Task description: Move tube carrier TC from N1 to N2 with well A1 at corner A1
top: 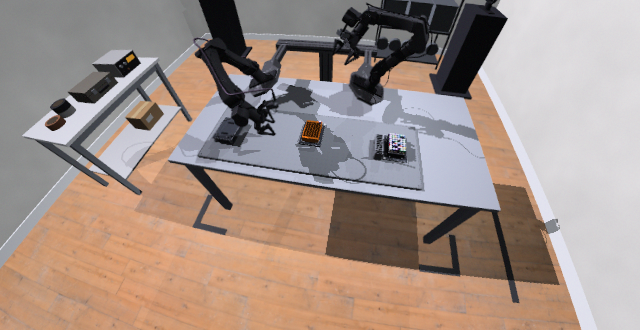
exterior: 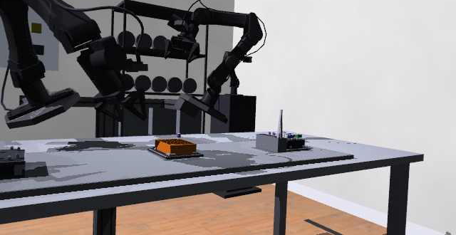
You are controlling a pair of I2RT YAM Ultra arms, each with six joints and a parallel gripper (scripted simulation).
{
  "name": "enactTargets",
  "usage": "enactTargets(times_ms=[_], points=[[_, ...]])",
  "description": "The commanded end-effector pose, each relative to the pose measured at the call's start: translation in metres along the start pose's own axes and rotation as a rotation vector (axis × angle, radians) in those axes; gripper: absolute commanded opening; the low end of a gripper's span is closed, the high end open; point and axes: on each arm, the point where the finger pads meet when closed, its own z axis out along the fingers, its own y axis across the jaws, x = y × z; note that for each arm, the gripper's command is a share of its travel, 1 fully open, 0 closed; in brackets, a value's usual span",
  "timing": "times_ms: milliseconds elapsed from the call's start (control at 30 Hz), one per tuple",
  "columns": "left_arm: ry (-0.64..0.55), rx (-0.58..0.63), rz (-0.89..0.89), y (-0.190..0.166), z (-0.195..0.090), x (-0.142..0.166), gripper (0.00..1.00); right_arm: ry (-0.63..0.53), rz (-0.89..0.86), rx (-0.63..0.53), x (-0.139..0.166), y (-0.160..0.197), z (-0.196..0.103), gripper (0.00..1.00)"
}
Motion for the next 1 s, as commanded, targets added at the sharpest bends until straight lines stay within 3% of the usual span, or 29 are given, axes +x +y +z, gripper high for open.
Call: enactTargets(times_ms=[0,200,467,767,967], points=[[0.001,-0.121,-0.04,0.043,-0.024,0.013,1.0,-0.014,-0.102,-0.117,-0.023,0.001,0.005,1.0],[-0.051,-0.136,-0.061,0.076,-0.045,0.019,1.0,-0.026,-0.346,-0.271,-0.091,0.003,0.068,1.0],[-0.077,-0.09,-0.08,0.077,-0.053,0.018,1.0,-0.025,-0.57,-0.402,-0.154,0.028,0.133,1.0],[-0.077,-0.089,-0.079,0.077,-0.053,0.018,1.0,-0.023,-0.645,-0.423,-0.176,0.038,0.159,1.0],[-0.077,-0.089,-0.079,0.077,-0.053,0.018,1.0,-0.023,-0.639,-0.412,-0.178,0.035,0.156,1.0]])
